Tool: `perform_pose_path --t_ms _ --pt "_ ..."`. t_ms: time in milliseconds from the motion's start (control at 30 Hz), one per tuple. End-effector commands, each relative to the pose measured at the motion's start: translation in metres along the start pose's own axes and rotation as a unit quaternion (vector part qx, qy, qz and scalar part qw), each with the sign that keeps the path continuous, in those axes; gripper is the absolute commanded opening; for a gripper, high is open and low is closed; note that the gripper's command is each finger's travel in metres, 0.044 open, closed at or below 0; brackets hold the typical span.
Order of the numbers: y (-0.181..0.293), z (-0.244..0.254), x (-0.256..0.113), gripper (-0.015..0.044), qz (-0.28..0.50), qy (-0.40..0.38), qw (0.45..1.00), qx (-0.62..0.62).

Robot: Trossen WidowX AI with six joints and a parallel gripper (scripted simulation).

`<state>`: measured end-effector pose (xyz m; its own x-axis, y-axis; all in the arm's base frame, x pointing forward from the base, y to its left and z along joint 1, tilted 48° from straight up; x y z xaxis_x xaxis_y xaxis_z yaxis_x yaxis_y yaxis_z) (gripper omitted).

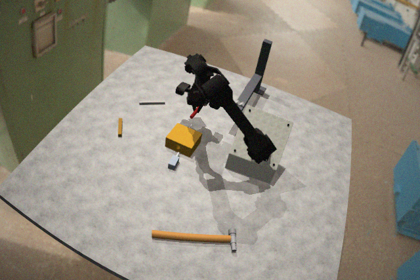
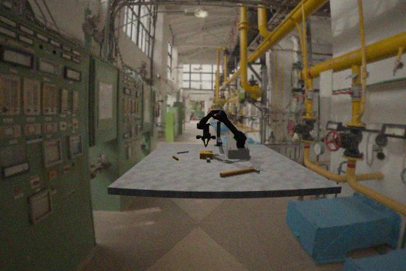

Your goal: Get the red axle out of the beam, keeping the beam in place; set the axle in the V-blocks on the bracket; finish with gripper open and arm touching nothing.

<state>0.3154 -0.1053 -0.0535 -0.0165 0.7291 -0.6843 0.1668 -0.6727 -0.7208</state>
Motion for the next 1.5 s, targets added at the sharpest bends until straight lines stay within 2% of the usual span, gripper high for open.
perform_pose_path --t_ms 0,200,433,1200,1467 --pt "0.001 -0.001 -0.03 0.0 0.001 -0.001 1.0 -0.001" --pt "0.001 0.0 -0.057 0.0 -0.001 -0.001 1.0 0.003" --pt "0.006 0.005 -0.058 0.0 0.0 -0.001 1.0 0.005" --pt "0.066 0.152 -0.06 0.0 0.004 -0.004 1.0 0.002" --pt "0.067 0.156 -0.06 0.0 0.003 -0.004 1.0 0.001"
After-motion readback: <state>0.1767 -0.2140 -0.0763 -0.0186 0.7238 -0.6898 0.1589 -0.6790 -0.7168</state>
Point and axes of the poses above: the point midway between the two fingers, 35 mm back from their tips, its own x axis out along the fingers, its own z axis across the jaws, y = z × x, the point moved 5 cm from there along -x, back along the fingers, and after that the axes turned 10 degrees about -x, right-handed, at the moved point
